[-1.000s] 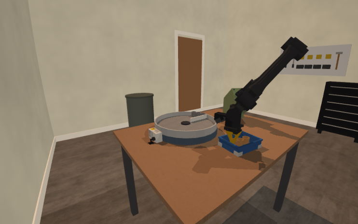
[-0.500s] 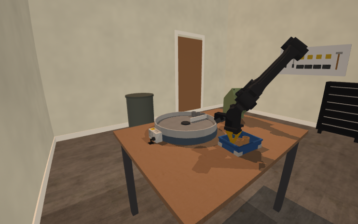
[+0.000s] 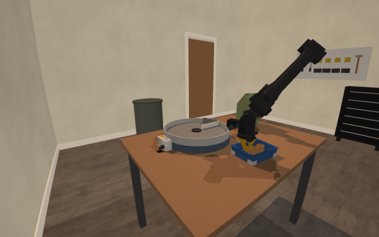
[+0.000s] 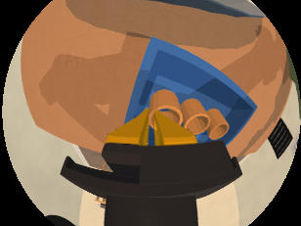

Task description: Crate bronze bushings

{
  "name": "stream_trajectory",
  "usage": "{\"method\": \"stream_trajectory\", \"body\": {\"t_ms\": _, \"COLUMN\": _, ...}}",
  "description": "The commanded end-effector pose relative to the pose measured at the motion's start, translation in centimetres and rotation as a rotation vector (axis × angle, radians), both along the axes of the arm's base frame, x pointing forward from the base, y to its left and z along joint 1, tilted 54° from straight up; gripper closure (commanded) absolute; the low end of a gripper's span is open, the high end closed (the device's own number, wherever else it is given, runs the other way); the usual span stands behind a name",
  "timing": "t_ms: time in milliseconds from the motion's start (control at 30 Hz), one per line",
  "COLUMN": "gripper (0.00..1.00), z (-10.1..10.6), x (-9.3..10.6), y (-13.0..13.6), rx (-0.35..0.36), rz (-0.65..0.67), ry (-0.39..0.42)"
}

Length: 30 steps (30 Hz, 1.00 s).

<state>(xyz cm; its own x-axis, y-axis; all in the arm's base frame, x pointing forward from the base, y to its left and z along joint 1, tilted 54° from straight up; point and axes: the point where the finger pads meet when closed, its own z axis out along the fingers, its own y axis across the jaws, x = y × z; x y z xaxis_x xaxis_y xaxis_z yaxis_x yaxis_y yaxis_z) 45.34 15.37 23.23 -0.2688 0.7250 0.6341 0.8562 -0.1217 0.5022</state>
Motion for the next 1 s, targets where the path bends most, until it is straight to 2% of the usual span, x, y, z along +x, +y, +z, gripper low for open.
{"method": "stream_trajectory", "body": {"t_ms": 0, "gripper": 1.0, "z": 1.4, "x": 0.4, "y": -0.3, "rx": 0.005, "rz": -0.012, "ry": -0.035}}
{"method": "stream_trajectory", "body": {"t_ms": 533, "gripper": 1.0, "z": 0.3, "x": 0.4, "y": 0.2, "rx": 0.003, "rz": -0.007, "ry": -0.014}}
{"method": "stream_trajectory", "body": {"t_ms": 800, "gripper": 1.0, "z": 0.4, "x": 0.6, "y": 0.5, "rx": 0.004, "rz": -0.003, "ry": -0.018}}
{"method": "stream_trajectory", "body": {"t_ms": 833, "gripper": 1.0, "z": 0.8, "x": 0.7, "y": -0.3, "rx": 0.003, "rz": -0.02, "ry": -0.031}}
{"method": "stream_trajectory", "body": {"t_ms": 967, "gripper": 1.0, "z": 0.4, "x": 0.7, "y": 0.1, "rx": 0.004, "rz": -0.014, "ry": -0.021}}
